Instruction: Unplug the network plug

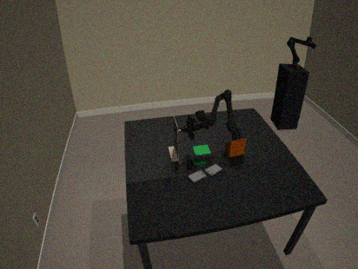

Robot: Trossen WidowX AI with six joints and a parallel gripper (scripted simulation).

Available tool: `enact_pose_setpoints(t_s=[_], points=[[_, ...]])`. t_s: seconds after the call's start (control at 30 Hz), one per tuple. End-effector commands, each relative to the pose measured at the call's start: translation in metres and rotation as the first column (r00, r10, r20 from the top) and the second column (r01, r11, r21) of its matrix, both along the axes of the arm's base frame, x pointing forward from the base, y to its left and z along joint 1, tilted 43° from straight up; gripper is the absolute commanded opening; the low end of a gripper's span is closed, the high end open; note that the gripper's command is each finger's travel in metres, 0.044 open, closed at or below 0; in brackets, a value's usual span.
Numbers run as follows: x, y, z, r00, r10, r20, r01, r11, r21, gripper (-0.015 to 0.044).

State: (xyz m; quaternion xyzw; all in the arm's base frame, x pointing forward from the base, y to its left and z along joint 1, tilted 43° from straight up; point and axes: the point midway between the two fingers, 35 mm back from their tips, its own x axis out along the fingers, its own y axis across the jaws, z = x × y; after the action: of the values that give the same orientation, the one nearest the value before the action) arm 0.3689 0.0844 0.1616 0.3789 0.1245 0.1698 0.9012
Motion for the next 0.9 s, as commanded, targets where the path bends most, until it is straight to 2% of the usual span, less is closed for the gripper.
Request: enact_pose_setpoints(t_s=[0.0,0.87], points=[[-0.004,-0.001,-0.002,1.000,0.003,-0.006,-0.003,1.000,0.002,0.0000],[-0.015,-0.007,0.000,1.000,0.003,-0.007,-0.003,1.000,0.001,0.0000]])
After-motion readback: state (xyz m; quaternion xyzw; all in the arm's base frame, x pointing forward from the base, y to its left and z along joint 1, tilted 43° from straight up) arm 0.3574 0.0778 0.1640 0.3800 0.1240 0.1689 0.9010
